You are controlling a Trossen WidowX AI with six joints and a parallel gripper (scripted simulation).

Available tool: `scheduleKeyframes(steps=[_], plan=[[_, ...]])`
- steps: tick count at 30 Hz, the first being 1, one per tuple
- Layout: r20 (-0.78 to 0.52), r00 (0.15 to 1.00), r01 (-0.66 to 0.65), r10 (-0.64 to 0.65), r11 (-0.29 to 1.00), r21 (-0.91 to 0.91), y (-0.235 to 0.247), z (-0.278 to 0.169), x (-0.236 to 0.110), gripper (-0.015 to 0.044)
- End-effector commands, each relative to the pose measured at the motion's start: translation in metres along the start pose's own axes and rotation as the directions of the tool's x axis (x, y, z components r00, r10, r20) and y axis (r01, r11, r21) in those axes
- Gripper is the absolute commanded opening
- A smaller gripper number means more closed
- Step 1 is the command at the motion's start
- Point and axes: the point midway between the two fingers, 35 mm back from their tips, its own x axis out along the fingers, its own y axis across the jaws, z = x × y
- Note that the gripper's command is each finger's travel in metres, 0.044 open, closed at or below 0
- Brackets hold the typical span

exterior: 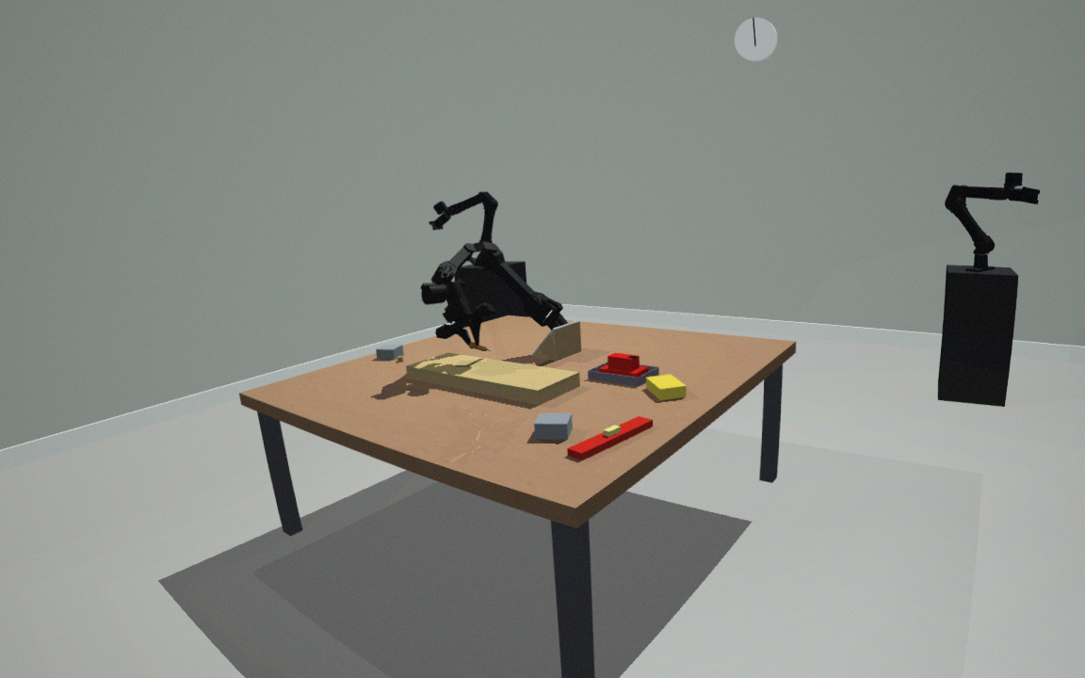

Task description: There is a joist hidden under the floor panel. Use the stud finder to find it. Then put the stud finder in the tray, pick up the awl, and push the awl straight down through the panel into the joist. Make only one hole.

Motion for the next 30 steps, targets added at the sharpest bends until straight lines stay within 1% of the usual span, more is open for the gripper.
scheduleKeyframes(steps=[1, 7, 12, 17, 22, 24, 30], plan=[[0.088, 0.987, -0.115, 0.131, 0.979, -0.171, 0.032, 0.031, 0.015, 0.0], [0.186, 0.931, -0.218, 0.314, 0.886, -0.409, 0.078, 0.068, 0.031, 0.0], [0.244, 0.851, -0.246, 0.464, 0.765, -0.595, 0.119, 0.094, 0.039, 0.0], [0.279, 0.745, -0.22, 0.606, 0.618, -0.755, 0.16, 0.113, 0.044, 0.0], [0.288, 0.616, -0.143, 0.733, 0.463, -0.875, 0.201, 0.126, 0.045, 0.0], [0.286, 0.579, -0.115, 0.763, 0.423, -0.899, 0.212, 0.128, 0.045, 0.0], [0.286, 0.575, -0.111, 0.767, 0.419, -0.901, 0.213, 0.129, 0.045, 0.0]])
